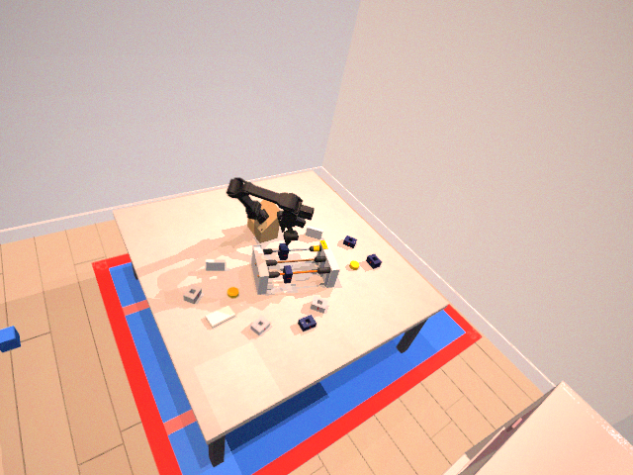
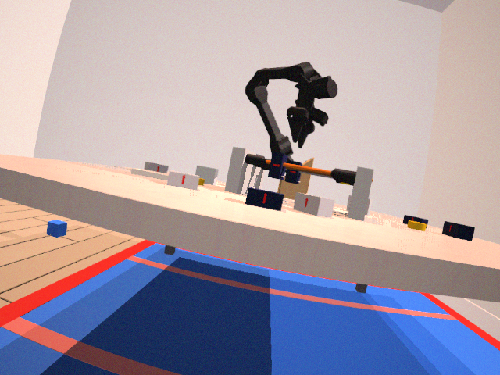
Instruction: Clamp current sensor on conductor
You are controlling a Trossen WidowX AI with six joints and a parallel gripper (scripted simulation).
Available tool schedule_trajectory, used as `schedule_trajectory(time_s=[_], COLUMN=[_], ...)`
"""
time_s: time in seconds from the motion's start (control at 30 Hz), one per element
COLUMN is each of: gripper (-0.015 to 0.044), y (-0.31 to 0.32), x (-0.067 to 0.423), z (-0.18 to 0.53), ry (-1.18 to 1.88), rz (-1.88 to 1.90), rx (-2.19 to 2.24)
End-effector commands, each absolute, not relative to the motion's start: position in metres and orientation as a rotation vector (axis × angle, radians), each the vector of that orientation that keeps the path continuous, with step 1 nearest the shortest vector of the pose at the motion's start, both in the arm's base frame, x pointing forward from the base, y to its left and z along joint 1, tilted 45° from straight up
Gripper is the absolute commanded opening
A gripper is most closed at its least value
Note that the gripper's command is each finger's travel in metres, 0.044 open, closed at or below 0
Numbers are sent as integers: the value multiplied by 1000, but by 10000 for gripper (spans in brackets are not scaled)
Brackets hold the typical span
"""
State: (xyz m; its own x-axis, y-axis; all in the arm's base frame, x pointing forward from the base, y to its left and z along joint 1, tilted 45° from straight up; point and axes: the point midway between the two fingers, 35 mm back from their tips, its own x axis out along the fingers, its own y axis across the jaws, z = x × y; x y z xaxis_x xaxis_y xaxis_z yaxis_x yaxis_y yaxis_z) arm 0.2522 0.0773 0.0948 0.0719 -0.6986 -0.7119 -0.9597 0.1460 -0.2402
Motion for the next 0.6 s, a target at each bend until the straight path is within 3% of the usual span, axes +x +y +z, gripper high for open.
schedule_trajectory(time_s=[0.0, 0.57], gripper=[440, 440], y=[77, 77], x=[251, 252], z=[95, 95], ry=[1690, 1686], rz=[449, 448], rx=[-1607, -1613])
